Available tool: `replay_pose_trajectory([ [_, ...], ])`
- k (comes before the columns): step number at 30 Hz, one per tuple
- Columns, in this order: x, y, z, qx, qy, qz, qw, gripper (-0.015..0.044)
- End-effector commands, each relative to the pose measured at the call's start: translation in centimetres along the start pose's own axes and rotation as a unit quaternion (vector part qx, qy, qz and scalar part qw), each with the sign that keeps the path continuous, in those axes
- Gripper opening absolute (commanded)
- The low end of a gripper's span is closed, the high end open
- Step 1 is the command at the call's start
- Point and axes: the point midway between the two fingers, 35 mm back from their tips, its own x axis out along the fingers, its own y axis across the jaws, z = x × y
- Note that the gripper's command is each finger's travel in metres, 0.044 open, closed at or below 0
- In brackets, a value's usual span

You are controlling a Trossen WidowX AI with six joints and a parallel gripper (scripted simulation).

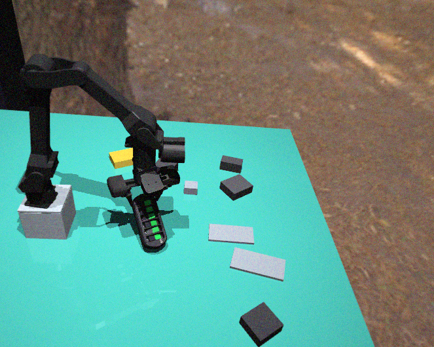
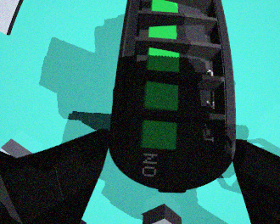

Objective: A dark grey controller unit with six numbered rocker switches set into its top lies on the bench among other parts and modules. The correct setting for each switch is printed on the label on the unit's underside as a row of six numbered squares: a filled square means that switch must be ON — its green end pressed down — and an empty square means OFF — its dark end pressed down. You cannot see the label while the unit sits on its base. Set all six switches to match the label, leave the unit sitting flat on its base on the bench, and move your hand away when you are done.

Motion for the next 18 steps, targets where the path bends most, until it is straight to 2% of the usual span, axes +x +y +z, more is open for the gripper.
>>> replay_pose_trajectory([
  [1, -0.3, 0.2, 0.8, 0.002, -0.003, 0.003, 1.000, 0.0338],
  [18, -1.1, 0.2, 2.0, 0.002, 0.016, 0.003, 1.000, 0.0338],
])
